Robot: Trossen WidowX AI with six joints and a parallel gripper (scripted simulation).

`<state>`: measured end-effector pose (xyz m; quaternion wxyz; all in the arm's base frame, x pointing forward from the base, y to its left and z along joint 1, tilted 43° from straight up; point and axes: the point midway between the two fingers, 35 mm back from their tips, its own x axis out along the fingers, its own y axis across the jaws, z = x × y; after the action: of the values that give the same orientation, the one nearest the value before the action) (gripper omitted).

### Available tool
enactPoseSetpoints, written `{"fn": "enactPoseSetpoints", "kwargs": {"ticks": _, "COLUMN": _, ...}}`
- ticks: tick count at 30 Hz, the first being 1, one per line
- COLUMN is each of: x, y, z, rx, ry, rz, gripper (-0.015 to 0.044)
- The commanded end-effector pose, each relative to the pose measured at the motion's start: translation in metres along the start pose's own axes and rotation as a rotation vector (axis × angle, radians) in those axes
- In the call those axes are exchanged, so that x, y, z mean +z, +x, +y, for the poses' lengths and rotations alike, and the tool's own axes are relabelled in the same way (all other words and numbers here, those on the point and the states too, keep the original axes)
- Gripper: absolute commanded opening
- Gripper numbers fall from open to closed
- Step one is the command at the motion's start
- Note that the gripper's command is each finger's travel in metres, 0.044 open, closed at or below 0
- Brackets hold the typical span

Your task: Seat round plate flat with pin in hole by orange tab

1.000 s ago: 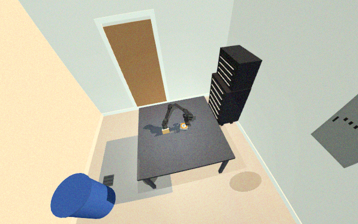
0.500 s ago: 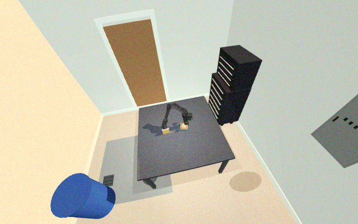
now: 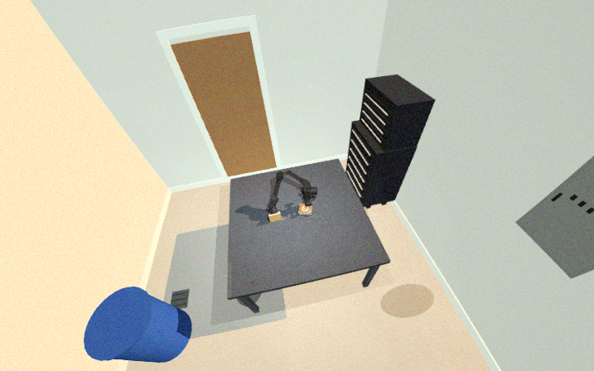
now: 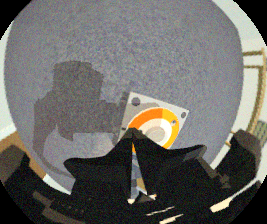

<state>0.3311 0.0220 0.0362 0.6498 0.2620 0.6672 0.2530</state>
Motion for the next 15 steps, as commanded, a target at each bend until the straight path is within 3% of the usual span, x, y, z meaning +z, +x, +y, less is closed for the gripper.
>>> {"fn": "enactPoseSetpoints", "kwargs": {"ticks": 1, "x": 0.001, "y": -0.013, "z": 0.0, "rx": 0.002, "ry": -0.002, "rz": -0.004, "gripper": 0.0}}
{"fn": "enactPoseSetpoints", "kwargs": {"ticks": 7, "x": -0.001, "y": -0.039, "z": 0.0, "rx": 0.001, "ry": -0.002, "rz": -0.003, "gripper": 0.0}}
{"fn": "enactPoseSetpoints", "kwargs": {"ticks": 15, "x": 0.001, "y": -0.034, "z": 0.0, "rx": 0.006, "ry": 0.003, "rz": -0.009, "gripper": 0.0}}
